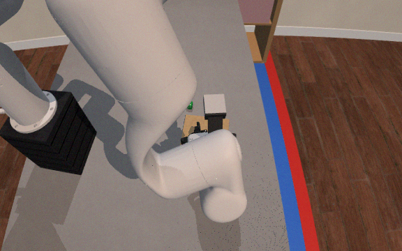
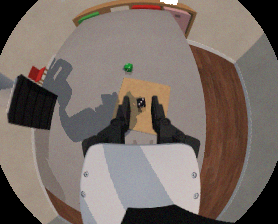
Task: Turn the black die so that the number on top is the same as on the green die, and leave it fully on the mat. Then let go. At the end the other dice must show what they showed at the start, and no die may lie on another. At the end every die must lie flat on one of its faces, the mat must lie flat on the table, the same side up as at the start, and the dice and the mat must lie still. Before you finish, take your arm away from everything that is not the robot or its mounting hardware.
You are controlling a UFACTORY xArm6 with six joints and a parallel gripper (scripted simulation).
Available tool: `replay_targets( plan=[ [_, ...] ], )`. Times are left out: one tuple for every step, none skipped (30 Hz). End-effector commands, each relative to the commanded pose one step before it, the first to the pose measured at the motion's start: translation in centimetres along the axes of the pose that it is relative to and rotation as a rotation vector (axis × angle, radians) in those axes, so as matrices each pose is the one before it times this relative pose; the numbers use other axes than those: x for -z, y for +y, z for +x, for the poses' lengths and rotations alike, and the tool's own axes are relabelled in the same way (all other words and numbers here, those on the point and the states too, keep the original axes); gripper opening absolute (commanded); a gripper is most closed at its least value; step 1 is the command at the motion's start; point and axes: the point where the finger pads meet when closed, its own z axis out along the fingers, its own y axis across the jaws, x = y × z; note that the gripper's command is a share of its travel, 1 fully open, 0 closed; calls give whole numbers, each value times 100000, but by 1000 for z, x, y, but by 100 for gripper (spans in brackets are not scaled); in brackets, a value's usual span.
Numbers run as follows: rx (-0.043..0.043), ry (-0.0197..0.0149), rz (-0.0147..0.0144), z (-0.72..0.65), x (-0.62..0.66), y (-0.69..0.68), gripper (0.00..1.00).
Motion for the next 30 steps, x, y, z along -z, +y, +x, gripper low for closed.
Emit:
replay_targets(
  plan=[
    [426, -15299, -769, 916, -224, 206, 36],
    [0, 0, 0, 0, 0, 0, 36],
    [0, 0, 0, 0, 0, 0, 36],
    [7, -5676, -21, 357, -117, 4, 36],
    [42, -6175, -91, 408, -100, 22, 36],
    [-3, -2288, 8, 148, -36, 4, 36],
    [25, -2513, -48, 168, -22, 3, 36],
    [37, -1825, -73, 125, -4, 2, 36],
    [7, -3969, 6, 263, -51, 15, 36],
    [60, -3056, -120, 215, -7, 17, 36],
    [-8, -3020, 43, 195, -29, -1, 36],
    [44, -3002, -83, 207, -2, 10, 36],
    [36, -1353, -79, 97, 9, 8, 36],
    [59, -4659, -87, 323, -13, 22, 36],
    [103, -2883, -237, 221, 28, 34, 36],
    [2, -45, -5, 4, 1, 1, 36],
    [-208, -5784, 676, 324, -47, -122, 36],
    [-8, -587, 27, 38, 1, -6, 36],
    [0, 0, 0, 0, 0, 0, 36],
    [0, 0, 0, 0, 0, 0, 36],
    [-181, -5779, 600, 346, -40, -103, 36],
    [-44, -5180, 132, 342, 29, -31, 36],
    [-99, -2720, 338, 89, 19, -61, 36],
    [-31, -1493, 94, 64, 17, -19, 36],
    [-3, -3623, -55, 207, 59, -3, 36],
    [3, -234, -18, 16, 5, 2, 36],
    [104, -3436, -487, 289, 88, 58, 36],
    [-19, -2683, 117, 116, 55, -12, 36],
    [-42, -2300, 200, 66, 40, -25, 36],
    [-15, -2024, 31, 82, 40, -10, 36]
  ],
)
